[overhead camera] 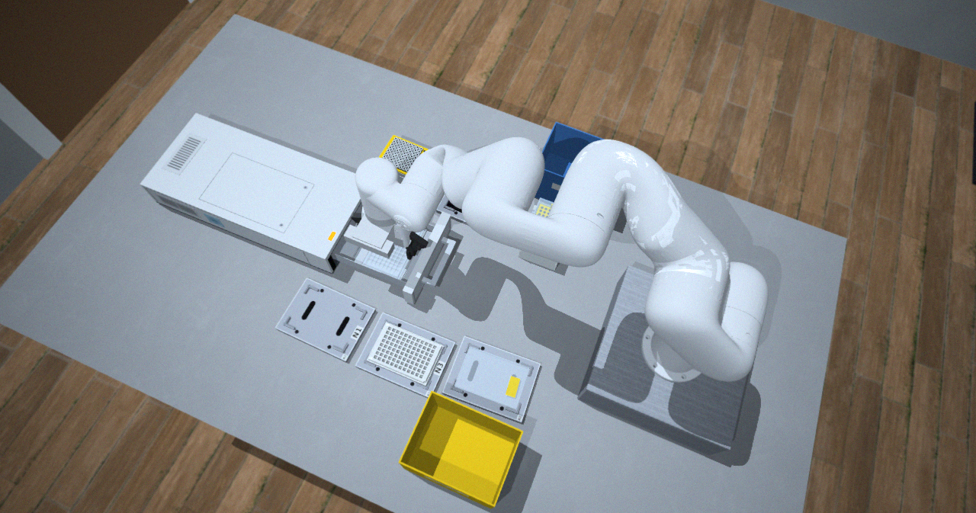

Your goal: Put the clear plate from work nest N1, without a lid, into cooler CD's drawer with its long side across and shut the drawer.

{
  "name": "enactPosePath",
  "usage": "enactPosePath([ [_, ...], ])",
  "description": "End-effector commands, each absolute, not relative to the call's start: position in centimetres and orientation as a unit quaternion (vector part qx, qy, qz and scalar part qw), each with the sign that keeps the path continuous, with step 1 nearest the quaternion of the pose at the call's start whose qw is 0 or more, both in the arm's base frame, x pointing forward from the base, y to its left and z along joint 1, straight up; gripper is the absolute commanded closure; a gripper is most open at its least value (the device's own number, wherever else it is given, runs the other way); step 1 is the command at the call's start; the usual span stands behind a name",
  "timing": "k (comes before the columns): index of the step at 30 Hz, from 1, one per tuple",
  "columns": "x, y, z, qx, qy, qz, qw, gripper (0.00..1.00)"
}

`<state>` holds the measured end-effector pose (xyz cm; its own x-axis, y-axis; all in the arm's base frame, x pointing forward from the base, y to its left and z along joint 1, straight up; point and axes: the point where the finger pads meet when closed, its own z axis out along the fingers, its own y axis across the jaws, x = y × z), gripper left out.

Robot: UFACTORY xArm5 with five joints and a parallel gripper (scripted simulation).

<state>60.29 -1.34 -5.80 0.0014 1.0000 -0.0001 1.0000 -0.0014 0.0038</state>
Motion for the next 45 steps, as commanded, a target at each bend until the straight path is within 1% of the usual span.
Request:
enactPosePath([
  [1, 60.51, -1.34, -5.55, 0.708, 0.707, 0.004, 0.003, 1.00],
  [29, 60.51, -1.34, -5.55, 0.708, 0.707, 0.004, 0.003, 1.00],
  [30, 60.51, -1.34, -5.61, 0.708, 0.707, 0.004, 0.003, 0.00],
  [45, 60.51, -1.34, -5.66, 0.708, 0.707, 0.004, 0.003, 0.00],
])
